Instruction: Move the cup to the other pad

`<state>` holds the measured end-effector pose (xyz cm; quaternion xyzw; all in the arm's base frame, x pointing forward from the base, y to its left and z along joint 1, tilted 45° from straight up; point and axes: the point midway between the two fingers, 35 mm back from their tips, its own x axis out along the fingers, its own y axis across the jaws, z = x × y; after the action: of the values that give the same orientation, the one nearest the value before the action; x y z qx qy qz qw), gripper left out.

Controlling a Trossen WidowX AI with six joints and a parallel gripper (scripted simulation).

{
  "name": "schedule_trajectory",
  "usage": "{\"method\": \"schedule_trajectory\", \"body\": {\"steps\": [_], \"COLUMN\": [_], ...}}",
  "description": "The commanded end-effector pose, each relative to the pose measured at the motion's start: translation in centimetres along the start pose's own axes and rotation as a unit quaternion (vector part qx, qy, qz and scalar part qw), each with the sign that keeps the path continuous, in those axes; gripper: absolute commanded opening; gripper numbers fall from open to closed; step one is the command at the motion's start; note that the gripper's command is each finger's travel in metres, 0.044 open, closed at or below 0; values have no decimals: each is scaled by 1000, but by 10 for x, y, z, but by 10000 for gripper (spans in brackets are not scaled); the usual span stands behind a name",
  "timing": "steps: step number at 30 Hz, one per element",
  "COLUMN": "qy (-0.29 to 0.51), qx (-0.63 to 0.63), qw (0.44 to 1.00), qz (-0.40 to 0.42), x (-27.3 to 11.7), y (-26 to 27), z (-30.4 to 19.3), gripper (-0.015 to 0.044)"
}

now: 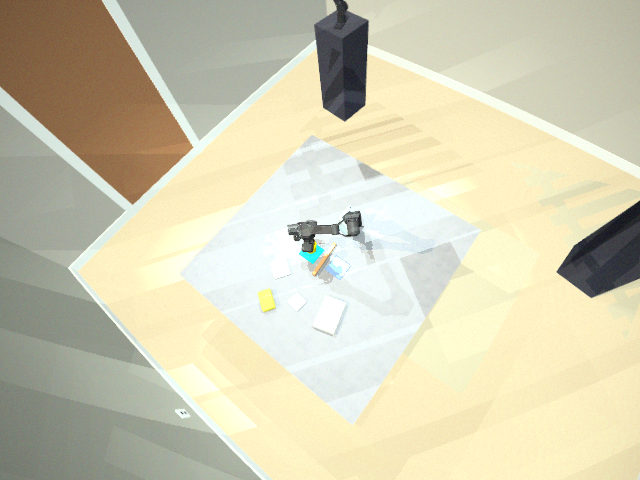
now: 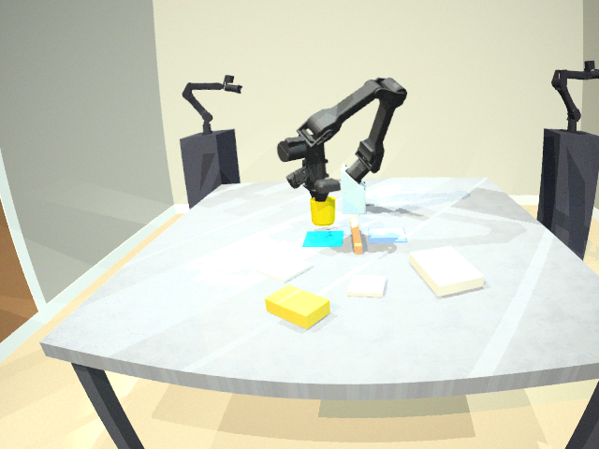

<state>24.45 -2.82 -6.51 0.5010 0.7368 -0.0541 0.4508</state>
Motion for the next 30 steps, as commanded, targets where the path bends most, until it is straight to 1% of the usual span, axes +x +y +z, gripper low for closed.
{"method": "schedule_trajectory", "body": {"steps": [1,23,30], "qy": [1,2,0], "qx": [1,0,-4], "qw": [1000,1000,1000], "qz": [0,0,-1], "x": [6,41,39], "y": [0,-2,-1], "z": [0,1,3], "gripper": [0,0,0]}}
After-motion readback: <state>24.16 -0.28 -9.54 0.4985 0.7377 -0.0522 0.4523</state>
